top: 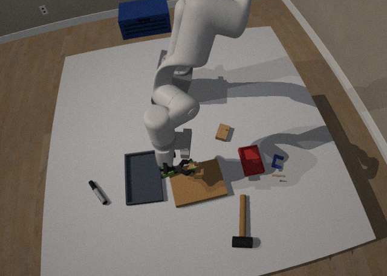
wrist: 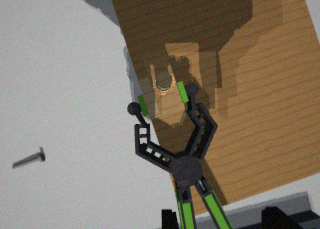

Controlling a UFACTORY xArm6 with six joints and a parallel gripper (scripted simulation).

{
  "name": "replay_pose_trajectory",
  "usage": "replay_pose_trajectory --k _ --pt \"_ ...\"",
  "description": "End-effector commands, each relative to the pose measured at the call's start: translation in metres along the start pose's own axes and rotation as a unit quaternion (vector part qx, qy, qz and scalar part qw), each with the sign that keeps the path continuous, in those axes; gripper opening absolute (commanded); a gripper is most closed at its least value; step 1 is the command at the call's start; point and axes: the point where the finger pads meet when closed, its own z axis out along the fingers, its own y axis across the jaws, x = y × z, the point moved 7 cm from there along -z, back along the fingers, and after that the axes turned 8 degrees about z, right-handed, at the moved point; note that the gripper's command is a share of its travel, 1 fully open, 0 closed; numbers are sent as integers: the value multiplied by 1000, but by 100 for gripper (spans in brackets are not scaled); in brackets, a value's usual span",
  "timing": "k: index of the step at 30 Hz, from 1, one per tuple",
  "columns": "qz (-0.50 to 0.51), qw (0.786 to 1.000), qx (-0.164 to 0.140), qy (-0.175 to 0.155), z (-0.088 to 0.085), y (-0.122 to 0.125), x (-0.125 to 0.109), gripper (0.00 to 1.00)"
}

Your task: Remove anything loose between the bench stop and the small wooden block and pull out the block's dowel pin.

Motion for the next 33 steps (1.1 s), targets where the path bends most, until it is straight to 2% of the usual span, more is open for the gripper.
replay_pose_trajectory --k 1,7,14,16,31,33 --pt "76 997 1 -7 -2 -1 11 50" --pt "179 984 0 -8 -4 -6 25 50" --pt "304 953 -1 -7 -6 -14 41 50" --pt "304 953 -1 -7 -6 -14 41 50" --pt "513 858 -2 -6 -9 -28 70 50" --pt "513 858 -2 -6 -9 -28 70 50"
